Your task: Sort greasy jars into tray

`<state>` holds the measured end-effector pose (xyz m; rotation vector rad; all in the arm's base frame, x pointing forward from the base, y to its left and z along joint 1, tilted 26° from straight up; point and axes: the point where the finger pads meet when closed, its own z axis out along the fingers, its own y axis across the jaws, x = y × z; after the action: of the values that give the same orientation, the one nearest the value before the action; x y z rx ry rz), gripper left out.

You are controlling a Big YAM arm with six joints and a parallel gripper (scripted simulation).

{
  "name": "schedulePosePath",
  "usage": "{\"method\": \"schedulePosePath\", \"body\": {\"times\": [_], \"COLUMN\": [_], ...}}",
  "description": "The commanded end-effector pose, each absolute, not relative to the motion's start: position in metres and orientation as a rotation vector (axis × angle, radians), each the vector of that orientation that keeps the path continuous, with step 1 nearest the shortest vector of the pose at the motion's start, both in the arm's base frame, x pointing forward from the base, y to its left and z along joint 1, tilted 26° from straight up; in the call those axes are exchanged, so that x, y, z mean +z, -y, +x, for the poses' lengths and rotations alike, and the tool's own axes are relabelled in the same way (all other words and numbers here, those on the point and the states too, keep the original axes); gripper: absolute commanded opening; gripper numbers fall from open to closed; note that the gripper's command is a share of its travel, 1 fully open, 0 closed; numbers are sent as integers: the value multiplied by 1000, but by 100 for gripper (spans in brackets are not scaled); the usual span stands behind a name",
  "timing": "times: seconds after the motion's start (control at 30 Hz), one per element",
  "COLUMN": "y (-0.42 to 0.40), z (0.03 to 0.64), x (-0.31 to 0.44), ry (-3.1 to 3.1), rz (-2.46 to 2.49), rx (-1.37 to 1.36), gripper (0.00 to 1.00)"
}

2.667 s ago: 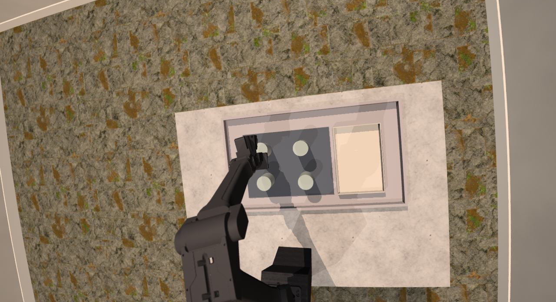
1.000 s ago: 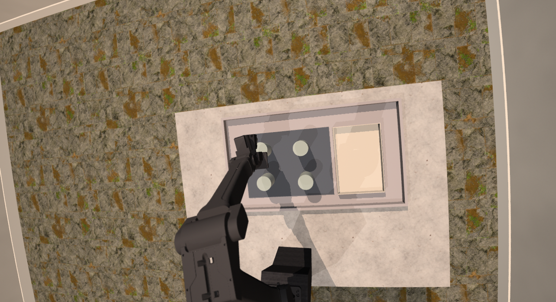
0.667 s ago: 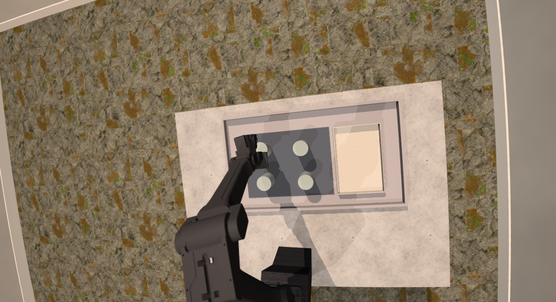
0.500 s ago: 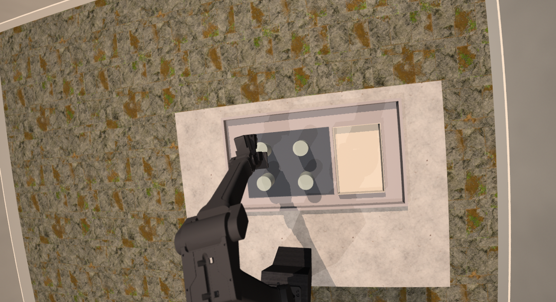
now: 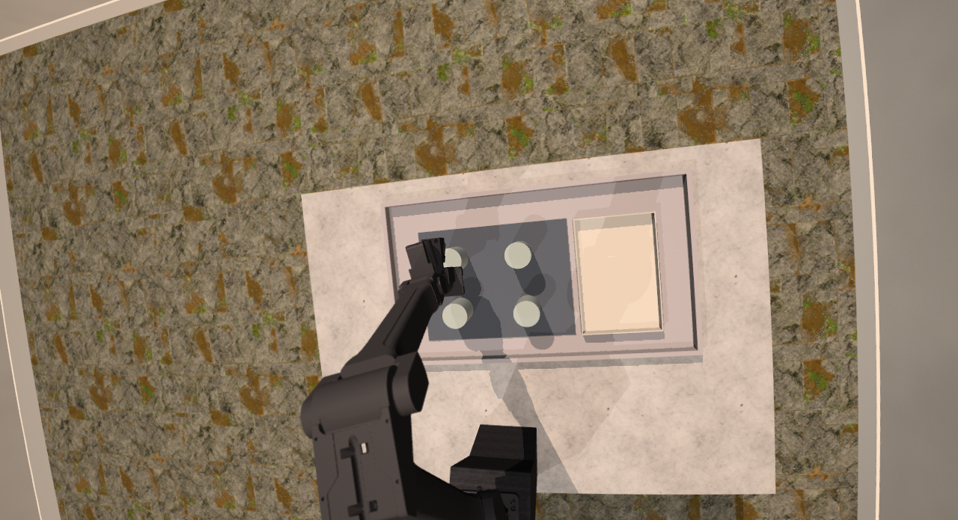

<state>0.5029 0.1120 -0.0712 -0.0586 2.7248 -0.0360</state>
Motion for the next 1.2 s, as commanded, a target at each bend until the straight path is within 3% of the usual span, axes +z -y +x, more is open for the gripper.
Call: {"method": "schedulePosePath", "body": {"times": [0.0,1.17], "y": [-112,-112], "z": [504,499], "x": [-65,-67], "ry": [-2692,-2692], "rz": [-43,-43], "rx": [-29,-29], "gripper": [0,0]}}
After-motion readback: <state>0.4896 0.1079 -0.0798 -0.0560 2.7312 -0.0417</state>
